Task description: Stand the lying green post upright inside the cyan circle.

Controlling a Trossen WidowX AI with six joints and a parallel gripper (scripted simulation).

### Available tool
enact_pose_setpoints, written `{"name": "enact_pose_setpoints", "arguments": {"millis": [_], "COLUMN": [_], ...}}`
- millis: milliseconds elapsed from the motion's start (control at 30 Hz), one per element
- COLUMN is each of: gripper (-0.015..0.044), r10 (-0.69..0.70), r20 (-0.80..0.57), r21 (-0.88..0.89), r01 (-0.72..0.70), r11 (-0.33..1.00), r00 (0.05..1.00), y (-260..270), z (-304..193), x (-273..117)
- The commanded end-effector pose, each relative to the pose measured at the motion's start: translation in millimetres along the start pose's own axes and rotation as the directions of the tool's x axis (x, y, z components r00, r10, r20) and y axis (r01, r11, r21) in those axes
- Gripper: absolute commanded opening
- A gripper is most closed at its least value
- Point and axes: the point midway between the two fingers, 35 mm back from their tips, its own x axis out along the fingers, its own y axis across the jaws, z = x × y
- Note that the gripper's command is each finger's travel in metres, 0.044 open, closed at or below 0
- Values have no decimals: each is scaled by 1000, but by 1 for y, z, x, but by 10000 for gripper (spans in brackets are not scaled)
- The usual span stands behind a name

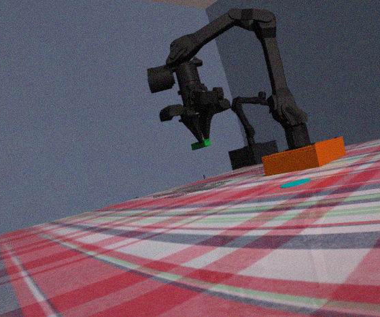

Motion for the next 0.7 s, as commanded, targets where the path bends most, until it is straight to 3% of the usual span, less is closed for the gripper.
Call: {"name": "enact_pose_setpoints", "arguments": {"millis": [0, 667], "gripper": [23, 23], "r10": [4, 10], "r20": [-1, -8], "r21": [9, 50], "r01": [-4, -10], "r11": [1000, 999], "r00": [1000, 1000], "y": [-5, -32], "z": [8, 59], "x": [-2, -5]}}
